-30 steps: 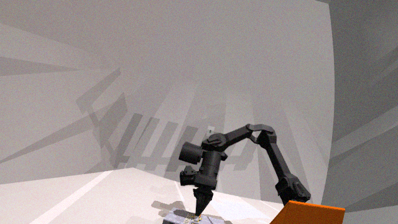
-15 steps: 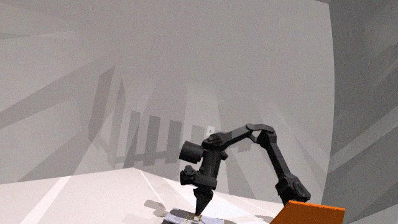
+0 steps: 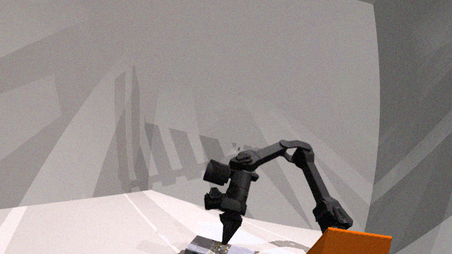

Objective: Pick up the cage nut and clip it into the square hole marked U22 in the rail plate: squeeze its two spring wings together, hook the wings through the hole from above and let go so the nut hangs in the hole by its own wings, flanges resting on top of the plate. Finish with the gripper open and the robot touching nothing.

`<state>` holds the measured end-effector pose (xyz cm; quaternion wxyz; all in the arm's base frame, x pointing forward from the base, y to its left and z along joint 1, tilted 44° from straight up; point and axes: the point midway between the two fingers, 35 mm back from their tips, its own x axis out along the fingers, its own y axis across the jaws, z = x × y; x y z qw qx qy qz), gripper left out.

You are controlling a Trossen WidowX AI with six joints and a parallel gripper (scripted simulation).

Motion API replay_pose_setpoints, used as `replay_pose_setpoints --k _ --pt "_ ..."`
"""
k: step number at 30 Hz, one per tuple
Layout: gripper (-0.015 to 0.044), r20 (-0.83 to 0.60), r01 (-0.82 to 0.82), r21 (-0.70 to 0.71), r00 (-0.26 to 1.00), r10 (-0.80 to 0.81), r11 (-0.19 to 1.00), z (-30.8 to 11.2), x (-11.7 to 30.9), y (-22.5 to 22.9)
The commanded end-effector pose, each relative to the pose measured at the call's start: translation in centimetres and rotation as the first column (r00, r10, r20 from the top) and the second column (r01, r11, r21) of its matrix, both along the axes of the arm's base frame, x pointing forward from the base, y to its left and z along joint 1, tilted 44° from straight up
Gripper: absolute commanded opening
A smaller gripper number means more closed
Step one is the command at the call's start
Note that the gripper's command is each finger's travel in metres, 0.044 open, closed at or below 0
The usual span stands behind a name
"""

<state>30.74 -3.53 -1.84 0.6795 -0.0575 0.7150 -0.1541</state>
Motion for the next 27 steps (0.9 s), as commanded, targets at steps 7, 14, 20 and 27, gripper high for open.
replay_pose_setpoints --k 7,14,20,27 --pt "0.0027 0.002 0.001 -0.002 1.0 -0.001 1.0 -0.12 -0.01 0.0" --pt "0.0027 0.001 0.001 -0.011 1.0 -0.001 1.0 -0.14 0.0 0.04" --pt "0.0027 -0.002 0.001 -0.031 1.0 -0.001 1.0 -0.17 0.01 0.12" --pt "0.0027 -0.003 0.001 -0.036 1.0 -0.001 0.999 -0.18 0.01 0.14"
